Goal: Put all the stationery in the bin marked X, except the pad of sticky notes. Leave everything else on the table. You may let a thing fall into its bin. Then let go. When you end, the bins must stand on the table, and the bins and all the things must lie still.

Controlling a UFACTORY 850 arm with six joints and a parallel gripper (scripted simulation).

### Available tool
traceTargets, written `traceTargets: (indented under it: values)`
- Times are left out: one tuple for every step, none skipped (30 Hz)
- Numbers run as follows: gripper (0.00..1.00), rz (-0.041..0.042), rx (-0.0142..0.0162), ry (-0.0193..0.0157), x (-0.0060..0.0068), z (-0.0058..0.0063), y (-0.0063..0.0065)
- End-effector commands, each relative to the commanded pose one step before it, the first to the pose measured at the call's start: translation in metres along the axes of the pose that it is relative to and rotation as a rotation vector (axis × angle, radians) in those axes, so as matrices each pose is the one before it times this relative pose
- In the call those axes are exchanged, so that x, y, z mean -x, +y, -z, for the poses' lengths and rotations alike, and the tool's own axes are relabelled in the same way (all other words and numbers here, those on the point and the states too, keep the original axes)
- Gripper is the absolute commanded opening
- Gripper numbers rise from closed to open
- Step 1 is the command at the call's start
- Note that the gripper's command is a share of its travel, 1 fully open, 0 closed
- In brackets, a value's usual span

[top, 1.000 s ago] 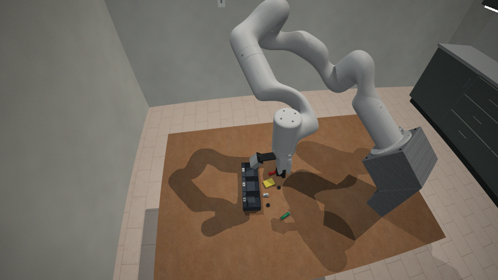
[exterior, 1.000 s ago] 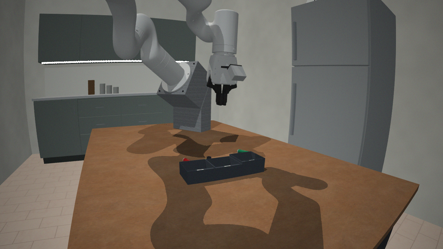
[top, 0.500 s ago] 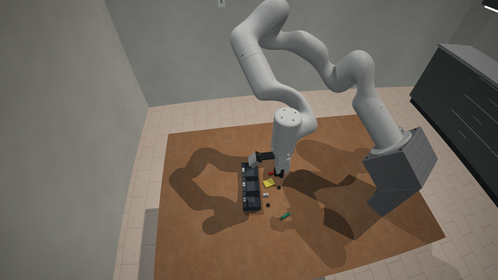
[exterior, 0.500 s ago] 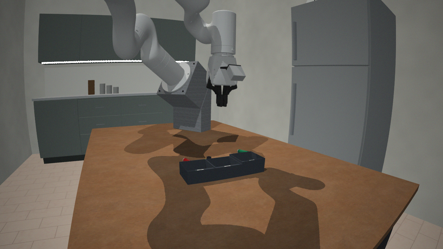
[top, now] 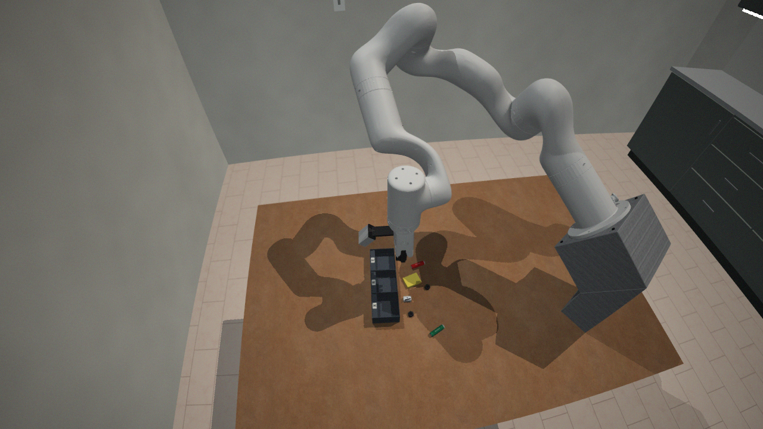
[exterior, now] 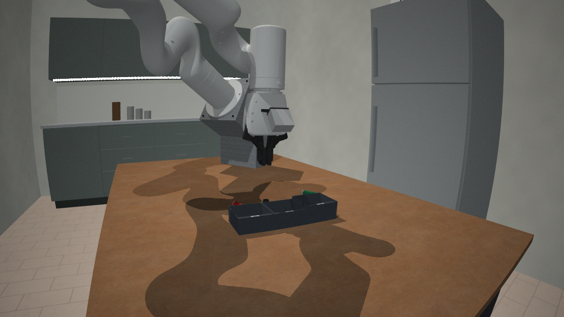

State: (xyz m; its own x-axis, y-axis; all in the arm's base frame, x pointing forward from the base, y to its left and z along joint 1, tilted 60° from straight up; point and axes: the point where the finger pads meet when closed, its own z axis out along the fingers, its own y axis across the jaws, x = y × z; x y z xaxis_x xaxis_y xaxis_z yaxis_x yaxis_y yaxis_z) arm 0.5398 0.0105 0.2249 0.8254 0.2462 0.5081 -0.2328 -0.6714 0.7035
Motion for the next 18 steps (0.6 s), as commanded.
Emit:
traceTargets:
  values:
    - [0.07,0.00181,-0.00520,-0.00087,-0.01595,-0.01661,0.01459]
    - [0.07,0.00000,0.00001,0.00001,-0.00448,-0.00477,0.00516]
    - [0.07,0.00000,0.00001,0.00001,-0.00448,-0.00477,0.00516]
    - [0.07,0.00000,0.00001,0.00001,-0.00448,-0.00477,0.00516]
    - [0.07,0.00000,0.00001,0.00001,-0.00448,-0.00477,0.00516]
    - [0.07,0.00000,0.00001,0.00001,-0.00448,-0.00477,0.00516]
    - [0.07,0.00000,0.00001,0.00001,-0.00448,-0.00477,0.00516]
    - [0.07,0.00000,0.00001,0.00001,-0.00448,-0.00477,0.00516]
    - [0.07,0.00000,0.00001,0.00001,-0.00448,-0.00477,0.00516]
    - [0.07,0.00000,0.00001,-0.00001,-0.00054,-0.00055,0.00059]
    - [0.07,0.00000,0.00000,-0.00001,-0.00002,0.00000,-0.00001]
    - [0.07,0.00000,0.00000,-0.00001,-0.00001,0.00000,-0.00001]
    - [0.07,0.00000,0.00000,0.00000,-0.00001,0.00000,0.00000]
    - [0.07,0.00000,0.00000,0.00000,0.00000,0.00000,0.00000]
    - [0.07,0.00000,0.00000,0.00000,0.00000,0.00000,0.00000]
    - [0.07,0.00000,0.00000,0.00000,0.00000,0.00000,0.00000]
    - [0.07,-0.00001,0.00002,0.00003,0.00005,0.00003,-0.00001]
    - [0.07,0.00000,-0.00001,-0.00001,-0.00002,-0.00001,0.00000]
